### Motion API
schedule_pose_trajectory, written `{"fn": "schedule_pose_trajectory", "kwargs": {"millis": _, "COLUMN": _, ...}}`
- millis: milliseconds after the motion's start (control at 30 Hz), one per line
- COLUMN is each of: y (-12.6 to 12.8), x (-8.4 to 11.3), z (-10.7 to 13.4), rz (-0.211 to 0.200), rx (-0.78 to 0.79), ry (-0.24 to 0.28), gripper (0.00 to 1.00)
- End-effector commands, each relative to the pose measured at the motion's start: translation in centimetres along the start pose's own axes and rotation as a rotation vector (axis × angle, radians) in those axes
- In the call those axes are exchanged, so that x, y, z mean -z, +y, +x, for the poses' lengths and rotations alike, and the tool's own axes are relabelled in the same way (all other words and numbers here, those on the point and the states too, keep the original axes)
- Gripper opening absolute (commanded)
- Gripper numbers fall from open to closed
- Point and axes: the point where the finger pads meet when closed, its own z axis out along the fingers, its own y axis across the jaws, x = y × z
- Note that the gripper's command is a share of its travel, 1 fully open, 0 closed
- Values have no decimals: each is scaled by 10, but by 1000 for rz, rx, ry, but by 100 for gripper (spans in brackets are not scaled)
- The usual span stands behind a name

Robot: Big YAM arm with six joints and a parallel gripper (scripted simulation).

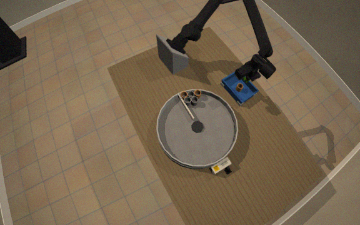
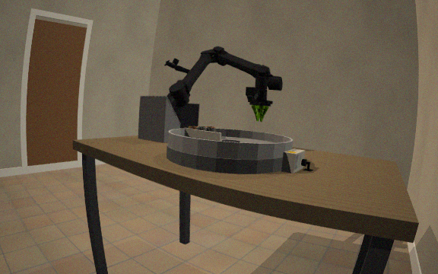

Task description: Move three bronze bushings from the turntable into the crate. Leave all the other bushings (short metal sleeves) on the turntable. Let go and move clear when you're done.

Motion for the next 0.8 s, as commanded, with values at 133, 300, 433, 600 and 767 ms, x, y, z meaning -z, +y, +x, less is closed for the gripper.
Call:
{"fn": "schedule_pose_trajectory", "kwargs": {"millis": 133, "y": 3, "x": 2, "z": 5, "rz": -8, "rx": 24, "ry": 3, "gripper": 16}}
{"fn": "schedule_pose_trajectory", "kwargs": {"millis": 300, "y": 3, "x": 2, "z": 5, "rz": -8, "rx": 24, "ry": 3, "gripper": 16}}
{"fn": "schedule_pose_trajectory", "kwargs": {"millis": 433, "y": 3, "x": 2, "z": 5, "rz": -8, "rx": 24, "ry": 3, "gripper": 16}}
{"fn": "schedule_pose_trajectory", "kwargs": {"millis": 600, "y": 3, "x": 2, "z": 5, "rz": -8, "rx": 24, "ry": 3, "gripper": 16}}
{"fn": "schedule_pose_trajectory", "kwargs": {"millis": 767, "y": 2, "x": 2, "z": 0, "rz": -8, "rx": 18, "ry": 3, "gripper": 14}}
